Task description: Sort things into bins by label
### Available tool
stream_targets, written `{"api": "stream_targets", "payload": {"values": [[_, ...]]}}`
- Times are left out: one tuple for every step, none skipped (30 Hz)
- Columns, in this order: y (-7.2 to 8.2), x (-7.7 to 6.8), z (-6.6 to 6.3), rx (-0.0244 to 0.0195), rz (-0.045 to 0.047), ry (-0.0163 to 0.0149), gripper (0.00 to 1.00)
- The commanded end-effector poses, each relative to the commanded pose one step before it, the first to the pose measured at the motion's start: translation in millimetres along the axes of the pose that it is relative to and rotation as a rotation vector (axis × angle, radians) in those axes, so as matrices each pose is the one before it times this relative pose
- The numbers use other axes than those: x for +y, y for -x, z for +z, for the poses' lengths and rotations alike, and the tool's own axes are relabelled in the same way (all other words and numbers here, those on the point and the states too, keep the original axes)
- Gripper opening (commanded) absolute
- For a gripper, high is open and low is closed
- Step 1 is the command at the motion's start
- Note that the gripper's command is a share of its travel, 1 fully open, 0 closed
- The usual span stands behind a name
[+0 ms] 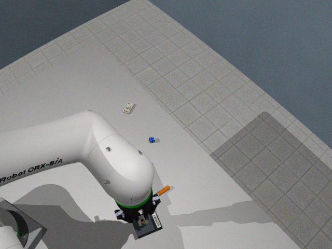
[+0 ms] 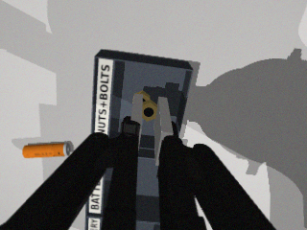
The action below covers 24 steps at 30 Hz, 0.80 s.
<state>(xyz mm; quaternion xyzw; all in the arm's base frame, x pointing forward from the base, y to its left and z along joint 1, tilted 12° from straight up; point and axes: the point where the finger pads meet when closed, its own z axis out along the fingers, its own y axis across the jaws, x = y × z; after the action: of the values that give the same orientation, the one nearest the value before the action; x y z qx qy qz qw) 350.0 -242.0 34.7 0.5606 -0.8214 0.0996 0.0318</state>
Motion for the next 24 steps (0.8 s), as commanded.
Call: {"api": "stream_targets", "payload": {"values": [[-0.05,-0.44,4.89,0.00014,0.00004,-0.00048,0.16],[0.0,0.0,0.0,0.0,0.0,0.0,0.16],[0.0,0.0,0.0,0.0,0.0,0.0,0.16],[-0.03,-0.11,0.0,0.0,0.0,0.0,0.16],[-0.03,-0.11,0.0,0.0,0.0,0.0,0.16],[-0.03,-0.1,0.0,0.0,0.0,0.0,0.16],[-0.02,-0.09,0.0,0.0,0.0,0.0,0.16],[-0.02,-0.08,0.0,0.0,0.0,0.0,0.16],[-0.02,-0.07,0.0,0.0,0.0,0.0,0.16],[-0.01,-0.06,0.0,0.0,0.0,0.0,0.16],[-0.01,-0.05,0.0,0.0,0.0,0.0,0.16],[-0.01,-0.04,0.0,0.0,0.0,0.0,0.16],[0.0,0.0,0.0,0.0,0.0,0.0,0.27],[0.0,0.0,0.0,0.0,0.0,0.0,0.27],[0.0,0.0,0.0,0.0,0.0,0.0,0.27],[0.0,0.0,0.0,0.0,0.0,0.0,0.27],[0.0,0.0,0.0,0.0,0.0,0.0,0.27],[0.0,0.0,0.0,0.0,0.0,0.0,0.27],[0.0,0.0,0.0,0.0,0.0,0.0,0.27],[0.0,0.0,0.0,0.0,0.0,0.0,0.27],[0.0,0.0,0.0,0.0,0.0,0.0,0.27],[0.0,0.0,0.0,0.0,0.0,0.0,0.27],[0.0,0.0,0.0,0.0,0.0,0.0,0.27],[0.0,0.0,0.0,0.0,0.0,0.0,0.27]]}}
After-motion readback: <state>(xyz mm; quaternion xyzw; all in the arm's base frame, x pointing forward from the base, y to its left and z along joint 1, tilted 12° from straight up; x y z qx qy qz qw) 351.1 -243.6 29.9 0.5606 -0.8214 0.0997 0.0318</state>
